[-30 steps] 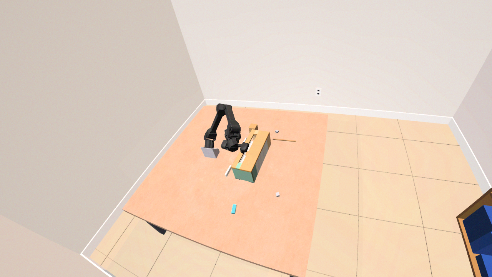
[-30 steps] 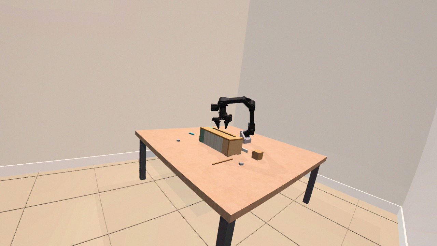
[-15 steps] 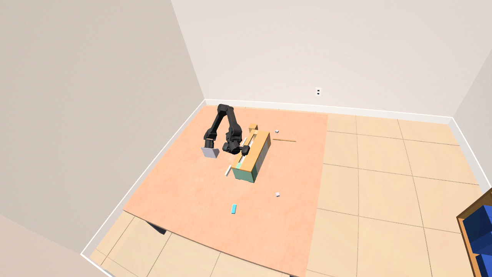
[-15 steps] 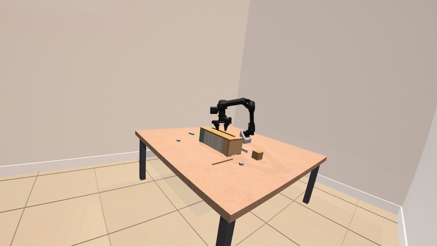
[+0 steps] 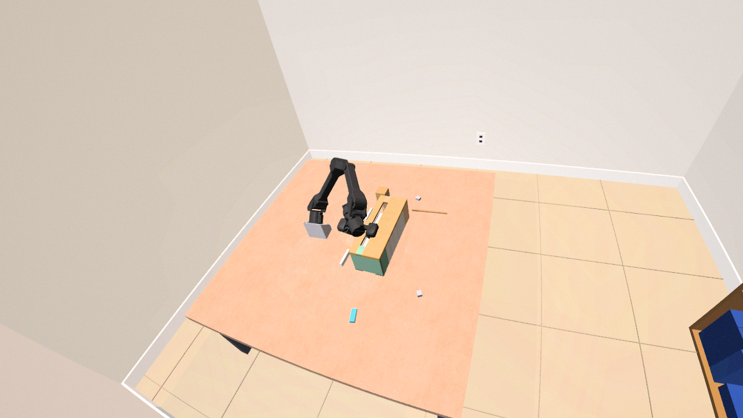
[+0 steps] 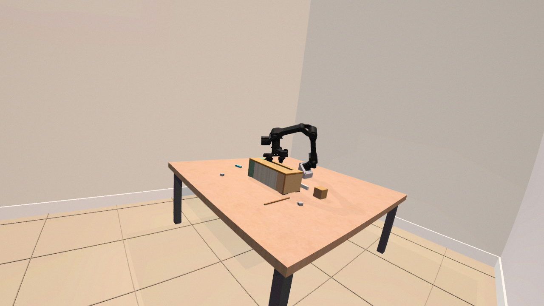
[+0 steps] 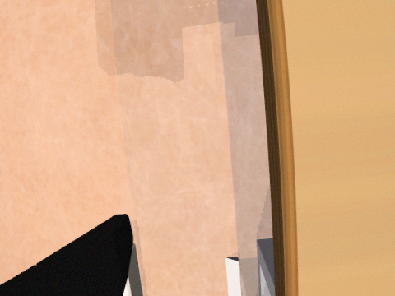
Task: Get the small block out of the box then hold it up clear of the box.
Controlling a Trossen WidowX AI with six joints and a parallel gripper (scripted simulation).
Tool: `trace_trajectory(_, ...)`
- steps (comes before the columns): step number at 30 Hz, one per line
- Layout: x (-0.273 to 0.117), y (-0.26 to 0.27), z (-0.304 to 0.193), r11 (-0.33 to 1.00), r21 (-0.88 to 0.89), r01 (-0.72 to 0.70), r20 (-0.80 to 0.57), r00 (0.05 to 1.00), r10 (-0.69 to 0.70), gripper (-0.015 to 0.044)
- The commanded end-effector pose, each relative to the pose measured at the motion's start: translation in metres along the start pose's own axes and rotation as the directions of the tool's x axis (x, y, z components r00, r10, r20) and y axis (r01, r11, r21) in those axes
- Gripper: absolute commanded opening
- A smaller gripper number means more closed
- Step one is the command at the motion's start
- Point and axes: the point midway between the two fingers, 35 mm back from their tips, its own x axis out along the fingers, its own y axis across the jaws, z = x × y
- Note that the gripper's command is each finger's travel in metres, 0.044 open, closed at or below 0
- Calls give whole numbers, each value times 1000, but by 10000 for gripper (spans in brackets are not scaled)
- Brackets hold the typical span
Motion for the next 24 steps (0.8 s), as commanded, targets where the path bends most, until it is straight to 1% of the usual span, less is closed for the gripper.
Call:
trace_trajectory(1,6,2,0,1000,9,-6,8,1000,6,400)
trace_trajectory(4,1,0,0,1000,0,-1,0,1000,1,400)
trace_trajectory(24,8,0,33,1000,1,-1,3,1000,1,400)
